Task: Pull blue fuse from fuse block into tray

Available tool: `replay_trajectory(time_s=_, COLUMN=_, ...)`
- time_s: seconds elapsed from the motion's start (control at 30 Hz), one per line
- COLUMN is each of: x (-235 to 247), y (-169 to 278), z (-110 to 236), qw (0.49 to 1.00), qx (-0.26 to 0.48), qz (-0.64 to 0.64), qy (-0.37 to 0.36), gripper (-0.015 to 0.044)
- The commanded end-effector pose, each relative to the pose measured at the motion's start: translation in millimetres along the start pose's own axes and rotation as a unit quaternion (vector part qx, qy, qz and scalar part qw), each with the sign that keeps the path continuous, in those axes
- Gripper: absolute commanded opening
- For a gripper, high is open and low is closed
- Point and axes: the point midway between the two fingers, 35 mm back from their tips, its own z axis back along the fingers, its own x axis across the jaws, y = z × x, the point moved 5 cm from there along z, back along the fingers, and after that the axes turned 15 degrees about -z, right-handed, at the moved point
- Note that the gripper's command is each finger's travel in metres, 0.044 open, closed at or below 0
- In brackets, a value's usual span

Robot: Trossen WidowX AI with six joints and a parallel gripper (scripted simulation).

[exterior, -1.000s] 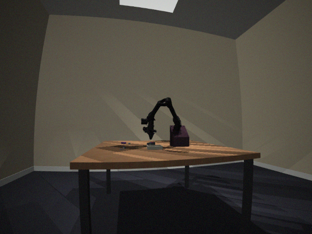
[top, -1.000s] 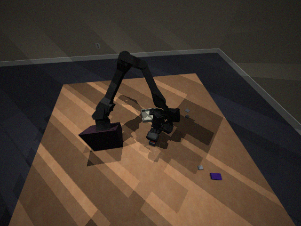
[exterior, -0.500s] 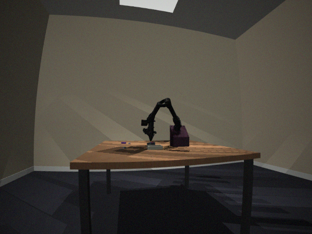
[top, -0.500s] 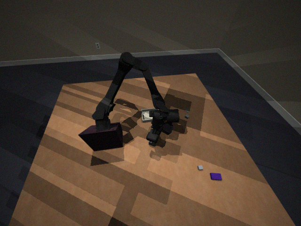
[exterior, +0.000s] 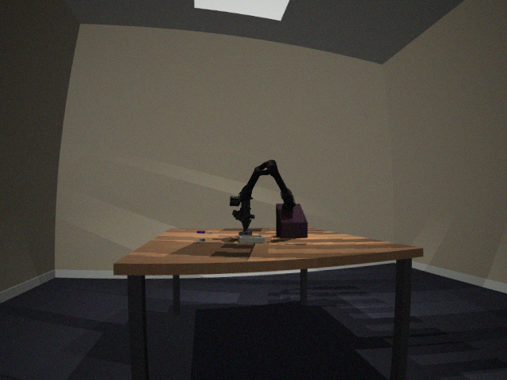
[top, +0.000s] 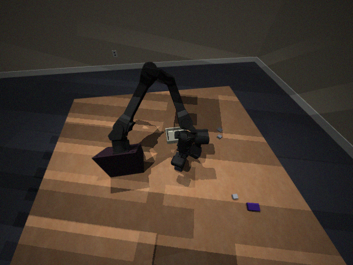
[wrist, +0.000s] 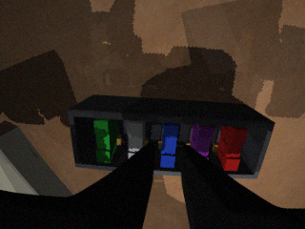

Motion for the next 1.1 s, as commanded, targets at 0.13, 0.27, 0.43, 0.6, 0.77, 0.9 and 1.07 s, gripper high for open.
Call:
replay_trajectory(time_s=0.13, x=-1.4, y=0.2, z=-2.1, qw=1.0, qx=0.004, qz=-0.005, qy=0.0, gripper=0.0074)
replay_trajectory(time_s=0.27, x=-1.4, y=0.3, z=-4.2, qw=1.0, qx=0.004, qz=-0.005, qy=0.0, gripper=0.0074)
replay_trajectory(time_s=0.43, x=-1.4, y=0.4, z=-8.7, qw=1.0, qx=0.004, qz=-0.005, qy=0.0, gripper=0.0074)
replay_trajectory(time_s=0.6, x=-1.4, y=0.5, z=-12.0, qw=1.0, qx=0.004, qz=-0.005, qy=0.0, gripper=0.0074)
replay_trajectory(time_s=0.77, x=-1.4, y=0.5, z=-12.0, qw=1.0, qx=0.004, qz=-0.005, qy=0.0, gripper=0.0074)
replay_trajectory(time_s=0.9, x=-1.4, y=0.5, z=-12.0, qw=1.0, qx=0.004, qz=-0.005, qy=0.0, gripper=0.0074)
replay_trajectory(time_s=1.07, x=-1.4, y=0.5, z=-12.0, qw=1.0, qx=0.004, qz=-0.005, qy=0.0, gripper=0.0074)
